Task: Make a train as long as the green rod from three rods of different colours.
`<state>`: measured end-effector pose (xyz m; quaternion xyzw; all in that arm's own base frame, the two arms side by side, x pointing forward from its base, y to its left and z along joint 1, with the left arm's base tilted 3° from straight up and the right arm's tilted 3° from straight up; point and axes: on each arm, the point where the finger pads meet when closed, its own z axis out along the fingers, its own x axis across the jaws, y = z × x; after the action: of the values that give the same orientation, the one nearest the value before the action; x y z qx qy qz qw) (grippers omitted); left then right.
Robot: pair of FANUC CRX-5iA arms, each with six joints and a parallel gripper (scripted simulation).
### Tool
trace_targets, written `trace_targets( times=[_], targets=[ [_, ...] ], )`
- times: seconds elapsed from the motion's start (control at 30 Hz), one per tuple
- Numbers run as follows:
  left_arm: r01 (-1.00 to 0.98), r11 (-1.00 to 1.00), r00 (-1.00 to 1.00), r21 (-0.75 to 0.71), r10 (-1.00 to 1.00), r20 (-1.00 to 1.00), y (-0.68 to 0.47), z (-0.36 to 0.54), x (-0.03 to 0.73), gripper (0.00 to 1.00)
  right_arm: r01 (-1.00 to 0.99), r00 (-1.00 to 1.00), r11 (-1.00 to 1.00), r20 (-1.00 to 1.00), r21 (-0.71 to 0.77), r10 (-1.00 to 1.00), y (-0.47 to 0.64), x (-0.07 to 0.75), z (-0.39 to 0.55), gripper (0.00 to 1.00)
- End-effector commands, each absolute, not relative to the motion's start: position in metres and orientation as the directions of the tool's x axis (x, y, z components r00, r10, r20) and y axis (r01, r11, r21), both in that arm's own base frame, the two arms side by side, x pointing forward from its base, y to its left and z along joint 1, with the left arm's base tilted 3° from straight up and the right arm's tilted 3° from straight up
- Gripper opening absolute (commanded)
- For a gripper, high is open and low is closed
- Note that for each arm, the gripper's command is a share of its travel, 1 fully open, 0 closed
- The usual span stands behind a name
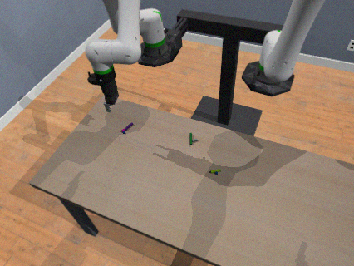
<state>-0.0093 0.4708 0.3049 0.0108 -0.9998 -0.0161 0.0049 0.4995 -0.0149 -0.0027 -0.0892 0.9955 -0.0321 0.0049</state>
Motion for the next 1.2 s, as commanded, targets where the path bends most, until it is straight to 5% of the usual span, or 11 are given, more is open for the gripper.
trace_targets(
  times=[0.0,0.8,1.17],
  targets=[
    [-0.022,0.999,-1.0,0.034,-0.022,0.009,0.471,0.306,-0.009,1.0,-0.339,-0.94,0.939,-0.003,-0.06,-0.34,-0.015,0.496,-0.026,1.0],
    [-0.022,0.999,-1.0,0.034,-0.022,0.009,0.471,0.306,-0.009,1.0,-0.852,-0.523,0.521,0.032,-0.05,-0.852,-0.012,0.458,-0.111,1.0],
    [-0.022,0.999,-1.0,0.034,-0.022,0.009,0.471,0.306,-0.009,1.0,-0.987,-0.16,0.159,0.041,-0.031,-0.986,-0.009,0.423,-0.151,1.0]
  ],
)
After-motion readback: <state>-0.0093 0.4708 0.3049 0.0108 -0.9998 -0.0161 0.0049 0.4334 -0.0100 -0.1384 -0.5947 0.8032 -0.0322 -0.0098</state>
